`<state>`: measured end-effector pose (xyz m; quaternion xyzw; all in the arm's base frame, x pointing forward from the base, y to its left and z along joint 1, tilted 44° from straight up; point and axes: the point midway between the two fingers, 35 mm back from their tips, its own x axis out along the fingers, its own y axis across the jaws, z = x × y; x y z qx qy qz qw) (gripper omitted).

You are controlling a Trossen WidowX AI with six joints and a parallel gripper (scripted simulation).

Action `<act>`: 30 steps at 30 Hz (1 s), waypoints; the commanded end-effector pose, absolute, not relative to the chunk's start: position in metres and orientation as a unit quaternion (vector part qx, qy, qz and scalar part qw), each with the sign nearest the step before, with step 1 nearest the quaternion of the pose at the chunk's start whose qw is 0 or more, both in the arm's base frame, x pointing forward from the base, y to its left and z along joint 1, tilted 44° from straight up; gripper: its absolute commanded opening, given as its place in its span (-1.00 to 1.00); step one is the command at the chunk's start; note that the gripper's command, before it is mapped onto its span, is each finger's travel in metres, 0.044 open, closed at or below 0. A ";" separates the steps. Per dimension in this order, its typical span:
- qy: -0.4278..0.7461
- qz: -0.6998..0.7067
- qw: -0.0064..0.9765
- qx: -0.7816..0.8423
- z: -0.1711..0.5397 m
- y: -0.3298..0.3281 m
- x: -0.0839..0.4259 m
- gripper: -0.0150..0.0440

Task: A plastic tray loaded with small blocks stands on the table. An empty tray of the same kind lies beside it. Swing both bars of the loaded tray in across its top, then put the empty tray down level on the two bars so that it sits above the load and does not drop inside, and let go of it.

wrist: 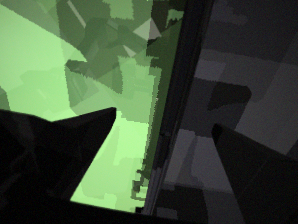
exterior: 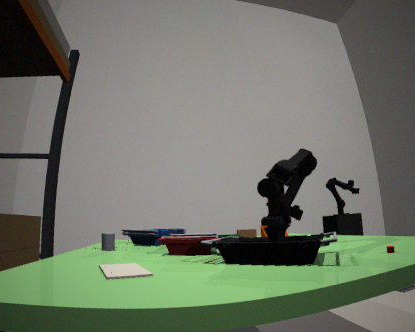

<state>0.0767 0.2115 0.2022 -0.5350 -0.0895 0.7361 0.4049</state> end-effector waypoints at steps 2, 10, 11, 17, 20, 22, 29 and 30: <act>-0.087 0.737 0.407 -0.533 0.190 0.220 0.072 1.00; -0.087 0.737 0.407 -0.532 0.190 0.220 0.072 1.00; -0.087 0.737 0.407 -0.532 0.190 0.220 0.072 1.00; -0.087 0.737 0.407 -0.532 0.190 0.220 0.072 0.80; -0.087 0.737 0.407 -0.532 0.190 0.220 0.072 0.65; -0.087 0.737 0.407 -0.532 0.190 0.220 0.072 0.55; -0.087 0.737 0.407 -0.532 0.190 0.220 0.072 0.23; -0.087 0.737 0.407 -0.532 0.190 0.220 0.072 0.21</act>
